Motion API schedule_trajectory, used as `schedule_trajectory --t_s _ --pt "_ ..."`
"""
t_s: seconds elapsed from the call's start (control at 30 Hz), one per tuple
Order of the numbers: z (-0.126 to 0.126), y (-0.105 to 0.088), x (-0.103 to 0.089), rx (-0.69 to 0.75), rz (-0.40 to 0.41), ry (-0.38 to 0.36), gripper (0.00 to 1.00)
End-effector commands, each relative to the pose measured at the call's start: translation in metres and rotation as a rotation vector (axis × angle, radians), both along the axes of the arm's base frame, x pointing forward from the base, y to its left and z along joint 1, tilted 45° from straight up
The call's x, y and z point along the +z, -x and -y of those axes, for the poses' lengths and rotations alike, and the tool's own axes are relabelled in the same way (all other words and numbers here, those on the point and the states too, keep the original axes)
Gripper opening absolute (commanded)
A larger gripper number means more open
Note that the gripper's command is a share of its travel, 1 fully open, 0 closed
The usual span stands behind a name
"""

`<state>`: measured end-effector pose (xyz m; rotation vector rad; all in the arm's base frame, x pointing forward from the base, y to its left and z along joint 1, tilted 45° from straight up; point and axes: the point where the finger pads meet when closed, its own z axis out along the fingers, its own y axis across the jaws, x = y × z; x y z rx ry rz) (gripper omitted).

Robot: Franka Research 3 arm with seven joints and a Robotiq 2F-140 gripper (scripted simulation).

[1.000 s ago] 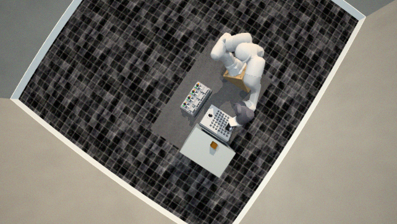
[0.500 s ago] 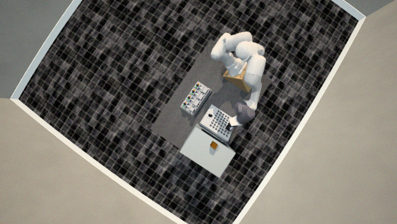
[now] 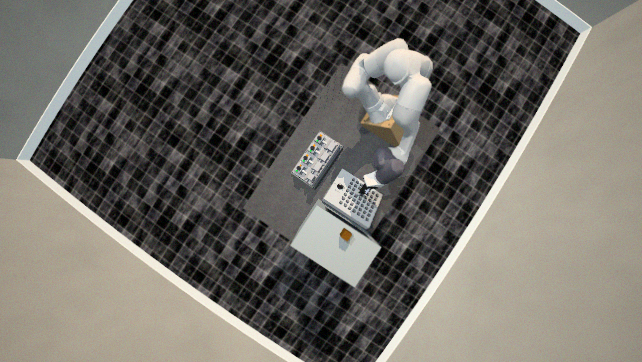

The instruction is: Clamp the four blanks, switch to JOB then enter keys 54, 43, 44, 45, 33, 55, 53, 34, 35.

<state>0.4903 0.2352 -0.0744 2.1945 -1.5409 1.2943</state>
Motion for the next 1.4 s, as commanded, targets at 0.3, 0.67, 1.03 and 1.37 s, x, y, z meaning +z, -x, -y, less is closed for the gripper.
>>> schedule_trajectory --t_s 0.3,0.67,1.03,1.37 --pt "-0.006 -0.006 -0.001 0.037 0.006 -0.027 0.00" --pt "0.002 -0.014 -0.010 0.037 0.006 -0.027 0.00" --pt "0.003 -0.015 -0.011 0.037 0.006 -0.027 0.00" --pt "0.003 -0.015 -0.011 0.037 0.006 -0.027 0.00"
